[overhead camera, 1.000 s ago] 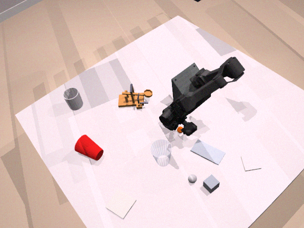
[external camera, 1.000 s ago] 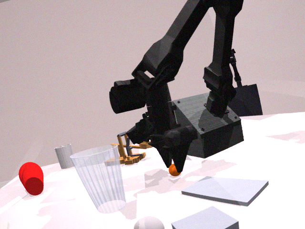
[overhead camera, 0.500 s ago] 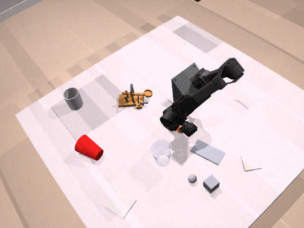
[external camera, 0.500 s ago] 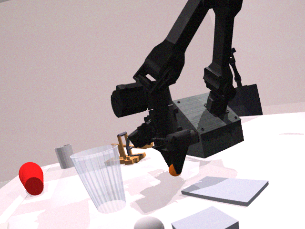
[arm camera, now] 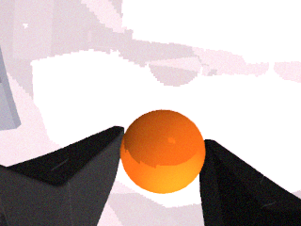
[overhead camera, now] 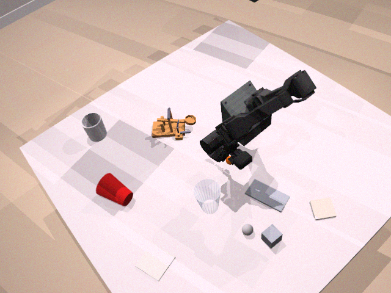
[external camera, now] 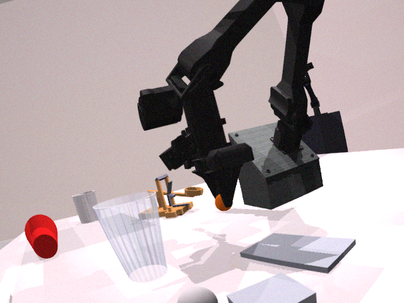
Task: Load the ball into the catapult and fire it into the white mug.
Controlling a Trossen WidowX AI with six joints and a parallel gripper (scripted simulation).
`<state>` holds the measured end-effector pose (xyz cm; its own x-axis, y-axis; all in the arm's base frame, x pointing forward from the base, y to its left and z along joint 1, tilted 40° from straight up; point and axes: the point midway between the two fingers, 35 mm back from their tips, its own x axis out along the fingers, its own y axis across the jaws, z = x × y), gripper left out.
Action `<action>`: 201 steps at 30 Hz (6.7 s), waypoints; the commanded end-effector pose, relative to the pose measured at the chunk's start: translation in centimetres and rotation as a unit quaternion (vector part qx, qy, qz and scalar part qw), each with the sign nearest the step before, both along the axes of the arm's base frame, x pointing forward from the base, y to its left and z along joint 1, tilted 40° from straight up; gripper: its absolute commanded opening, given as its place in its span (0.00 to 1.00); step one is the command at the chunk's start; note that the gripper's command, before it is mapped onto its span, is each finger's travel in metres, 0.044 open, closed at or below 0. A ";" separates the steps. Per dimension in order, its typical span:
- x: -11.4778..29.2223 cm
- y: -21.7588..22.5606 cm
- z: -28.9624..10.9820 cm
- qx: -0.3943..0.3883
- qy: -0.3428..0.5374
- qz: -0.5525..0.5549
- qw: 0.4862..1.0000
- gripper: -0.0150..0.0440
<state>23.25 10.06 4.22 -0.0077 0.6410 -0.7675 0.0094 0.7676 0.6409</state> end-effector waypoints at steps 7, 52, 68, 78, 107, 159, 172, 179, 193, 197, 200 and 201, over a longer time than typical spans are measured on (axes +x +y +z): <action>-0.4 -3.7 4.8 -0.001 -0.004 0.000 1.000 0.25; 2.5 -15.7 -2.3 -0.021 0.163 -0.093 0.982 0.25; 1.6 -20.4 -7.5 0.001 0.239 -0.123 0.963 0.25; 0.1 -22.7 -11.0 0.022 0.284 -0.137 0.949 0.25; -2.1 -22.7 -16.6 0.051 0.327 -0.149 0.932 0.25; 11.0 -40.4 -16.3 -0.137 0.097 -0.420 0.892 1.00; 19.4 -47.3 -14.1 -0.156 -0.074 -0.535 0.827 1.00; 20.3 -47.9 -13.5 -0.154 -0.093 -0.546 0.818 1.00; 19.5 -48.2 -13.8 -0.157 -0.088 -0.549 0.816 1.00; 19.5 -48.2 -13.8 -0.157 -0.088 -0.549 0.816 0.87; 19.5 -48.2 -13.8 -0.157 -0.088 -0.549 0.816 0.73; 19.5 -48.2 -13.8 -0.157 -0.088 -0.549 0.816 0.69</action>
